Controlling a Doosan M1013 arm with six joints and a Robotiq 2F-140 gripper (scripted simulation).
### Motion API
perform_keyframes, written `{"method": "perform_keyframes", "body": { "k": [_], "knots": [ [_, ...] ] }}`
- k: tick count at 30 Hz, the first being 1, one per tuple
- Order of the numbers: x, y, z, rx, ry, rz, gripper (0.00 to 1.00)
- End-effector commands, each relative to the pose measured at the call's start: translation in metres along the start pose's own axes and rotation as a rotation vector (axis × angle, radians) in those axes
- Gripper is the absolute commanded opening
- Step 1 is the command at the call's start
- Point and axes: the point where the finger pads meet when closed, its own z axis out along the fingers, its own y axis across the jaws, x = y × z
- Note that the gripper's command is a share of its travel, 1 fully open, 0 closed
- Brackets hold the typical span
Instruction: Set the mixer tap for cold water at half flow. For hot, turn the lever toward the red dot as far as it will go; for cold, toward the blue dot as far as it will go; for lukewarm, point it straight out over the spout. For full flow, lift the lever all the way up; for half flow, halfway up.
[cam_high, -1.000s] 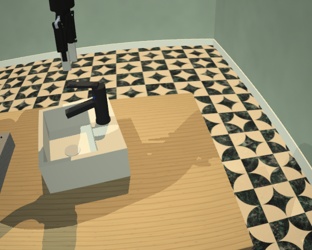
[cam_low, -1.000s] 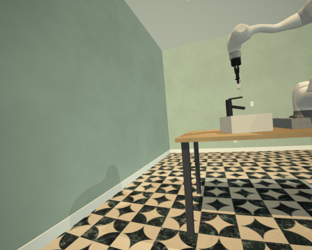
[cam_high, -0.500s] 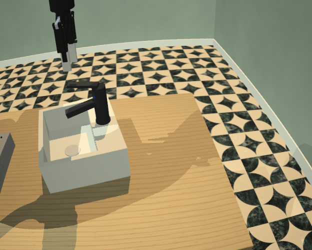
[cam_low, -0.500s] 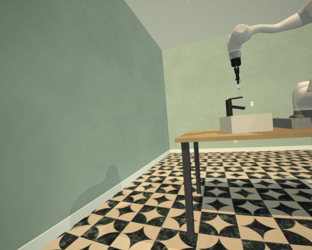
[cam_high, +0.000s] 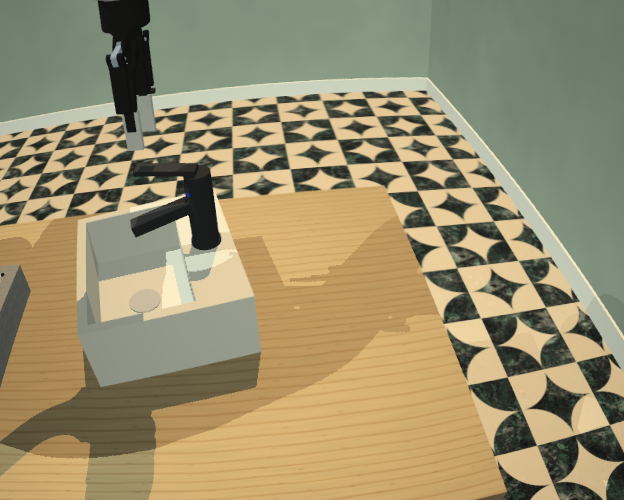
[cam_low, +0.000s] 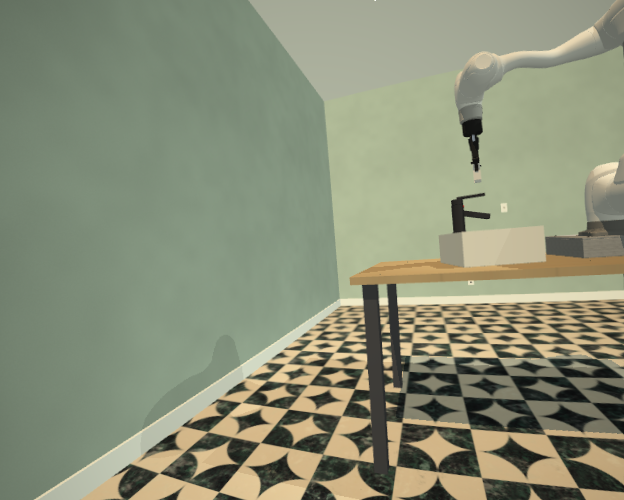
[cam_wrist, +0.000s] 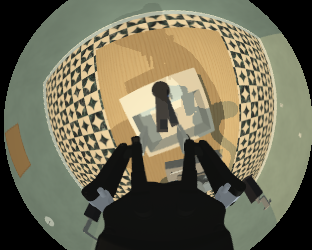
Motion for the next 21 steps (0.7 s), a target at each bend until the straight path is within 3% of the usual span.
{"method": "perform_keyframes", "body": {
  "k": [1,21],
  "knots": [
    [0.0,0.0,0.005,0.0,0.0,0.0,0.39],
    [0.0,0.0,0.031,0.0,0.0,0.0,0.39]
  ]
}}
